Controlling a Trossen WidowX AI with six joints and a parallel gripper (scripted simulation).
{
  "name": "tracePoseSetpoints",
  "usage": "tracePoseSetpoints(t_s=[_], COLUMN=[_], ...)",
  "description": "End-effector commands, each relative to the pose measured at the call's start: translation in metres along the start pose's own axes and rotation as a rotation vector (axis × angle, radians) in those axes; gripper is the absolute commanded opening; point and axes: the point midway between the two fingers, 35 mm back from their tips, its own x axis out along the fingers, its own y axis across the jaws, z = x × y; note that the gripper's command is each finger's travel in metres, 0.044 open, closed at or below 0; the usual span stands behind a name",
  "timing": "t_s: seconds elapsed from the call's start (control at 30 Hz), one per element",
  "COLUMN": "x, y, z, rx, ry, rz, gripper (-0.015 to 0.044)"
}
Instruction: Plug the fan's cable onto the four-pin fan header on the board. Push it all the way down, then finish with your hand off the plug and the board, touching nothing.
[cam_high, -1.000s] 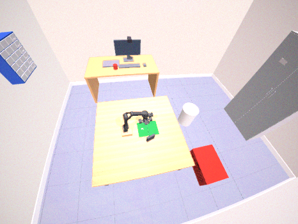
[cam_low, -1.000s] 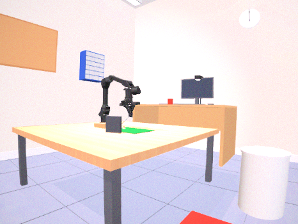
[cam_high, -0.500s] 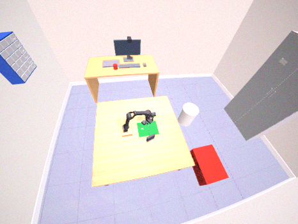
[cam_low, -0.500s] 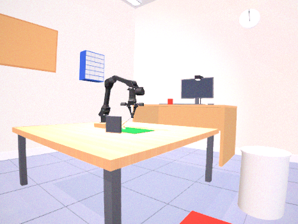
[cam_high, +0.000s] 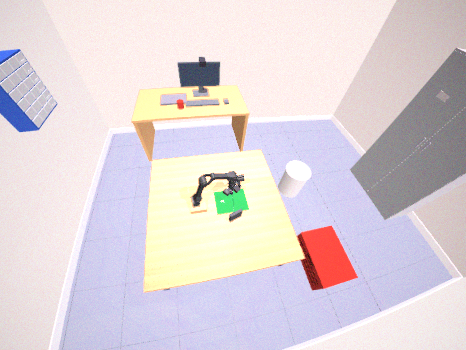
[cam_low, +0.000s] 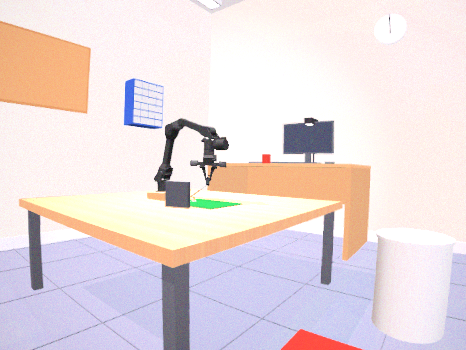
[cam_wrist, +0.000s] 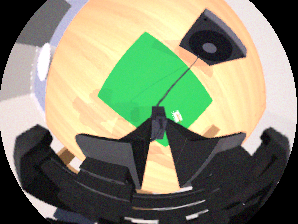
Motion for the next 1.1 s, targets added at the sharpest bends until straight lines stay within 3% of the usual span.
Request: tracePoseSetpoints(t_s=[0.0,1.07], x=[0.006,0.038], y=[0.002,0.008], z=[-0.001,-0.001], rx=[-0.009,-0.027], ry=[-0.046,-0.478], rz=[-0.019,-0.122], gripper=[0.0000,0.0000])
